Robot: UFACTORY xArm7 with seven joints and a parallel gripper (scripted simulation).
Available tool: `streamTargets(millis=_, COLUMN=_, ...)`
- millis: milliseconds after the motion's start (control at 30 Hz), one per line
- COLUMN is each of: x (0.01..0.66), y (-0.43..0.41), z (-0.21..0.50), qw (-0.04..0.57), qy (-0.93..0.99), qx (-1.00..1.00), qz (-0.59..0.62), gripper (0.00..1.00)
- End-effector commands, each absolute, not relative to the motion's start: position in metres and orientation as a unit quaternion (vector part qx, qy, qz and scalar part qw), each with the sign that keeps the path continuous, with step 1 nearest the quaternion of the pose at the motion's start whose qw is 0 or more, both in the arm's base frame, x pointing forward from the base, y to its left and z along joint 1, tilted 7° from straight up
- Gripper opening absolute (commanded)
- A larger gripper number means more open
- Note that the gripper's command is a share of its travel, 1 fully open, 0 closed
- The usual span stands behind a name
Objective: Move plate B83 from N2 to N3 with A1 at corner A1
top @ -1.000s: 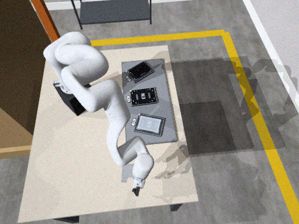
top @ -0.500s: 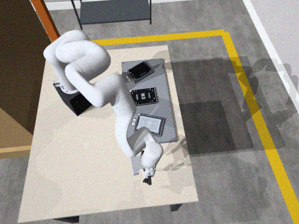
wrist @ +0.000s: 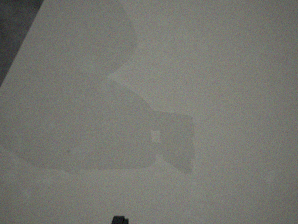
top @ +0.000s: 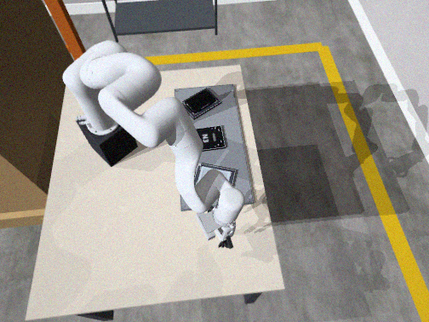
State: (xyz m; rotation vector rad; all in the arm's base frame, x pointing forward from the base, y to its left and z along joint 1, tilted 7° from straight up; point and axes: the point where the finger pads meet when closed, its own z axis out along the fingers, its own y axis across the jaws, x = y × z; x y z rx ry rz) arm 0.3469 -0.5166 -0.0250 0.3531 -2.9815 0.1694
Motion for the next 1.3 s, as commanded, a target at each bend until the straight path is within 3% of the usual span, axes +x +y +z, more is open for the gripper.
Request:
streamTargets(millis=0, x=0.357, y=-0.508, z=-0.023, qw=0.067, qy=-0.986, qx=0.142, qz=0.058, gripper=1.0)
streamTargets(millis=1267, x=0.448, y=-0.385, z=-0.034, qw=0.075, qy=-0.891, qx=0.445, qz=0.05, gripper=1.0)
